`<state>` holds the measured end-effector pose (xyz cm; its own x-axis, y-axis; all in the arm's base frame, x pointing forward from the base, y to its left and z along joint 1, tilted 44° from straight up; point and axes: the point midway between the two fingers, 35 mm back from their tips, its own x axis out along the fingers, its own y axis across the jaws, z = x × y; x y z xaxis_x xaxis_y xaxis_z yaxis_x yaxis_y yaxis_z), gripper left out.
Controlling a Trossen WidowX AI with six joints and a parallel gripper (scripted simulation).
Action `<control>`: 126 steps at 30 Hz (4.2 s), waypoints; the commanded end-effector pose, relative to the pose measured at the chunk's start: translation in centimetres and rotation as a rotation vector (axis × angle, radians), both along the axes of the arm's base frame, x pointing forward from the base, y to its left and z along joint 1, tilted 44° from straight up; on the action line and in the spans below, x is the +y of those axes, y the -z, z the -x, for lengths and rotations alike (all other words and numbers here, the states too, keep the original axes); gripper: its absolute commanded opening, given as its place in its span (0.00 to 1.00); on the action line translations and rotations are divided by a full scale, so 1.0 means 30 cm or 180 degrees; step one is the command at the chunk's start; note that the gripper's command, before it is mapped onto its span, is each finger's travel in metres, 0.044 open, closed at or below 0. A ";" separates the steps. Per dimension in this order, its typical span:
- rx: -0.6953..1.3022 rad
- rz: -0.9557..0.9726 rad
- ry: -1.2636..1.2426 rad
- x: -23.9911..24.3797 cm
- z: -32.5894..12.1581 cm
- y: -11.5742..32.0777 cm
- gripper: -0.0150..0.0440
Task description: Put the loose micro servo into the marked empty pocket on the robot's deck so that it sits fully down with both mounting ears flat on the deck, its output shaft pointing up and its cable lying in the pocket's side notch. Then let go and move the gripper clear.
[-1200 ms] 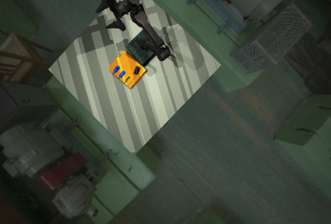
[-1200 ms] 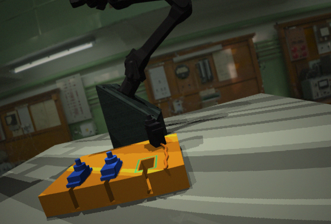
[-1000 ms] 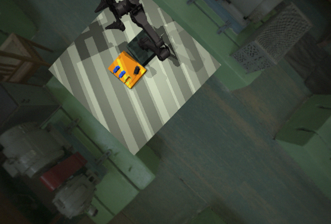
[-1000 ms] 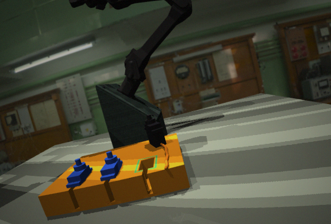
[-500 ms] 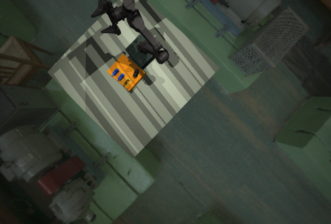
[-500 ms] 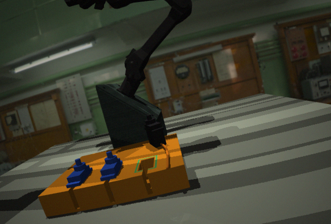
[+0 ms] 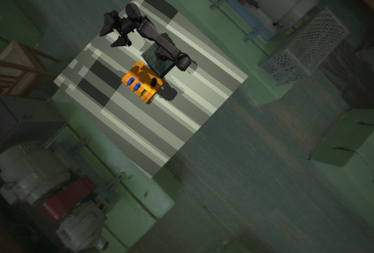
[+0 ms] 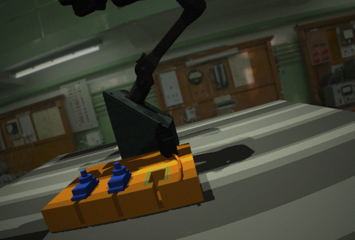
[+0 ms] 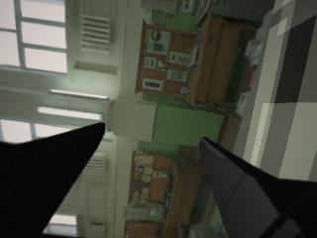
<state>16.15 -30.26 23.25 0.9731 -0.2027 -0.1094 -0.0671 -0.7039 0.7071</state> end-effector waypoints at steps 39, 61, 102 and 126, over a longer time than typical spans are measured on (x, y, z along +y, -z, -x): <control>0.0821 0.1856 -0.2154 0.504 -0.414 0.294 1.00; 0.0722 0.3147 -0.3725 0.847 -0.430 0.434 1.00; -0.0662 0.4829 -0.6159 1.265 -0.197 0.602 1.00; -0.0670 0.4823 -0.6156 1.348 -0.202 0.687 0.96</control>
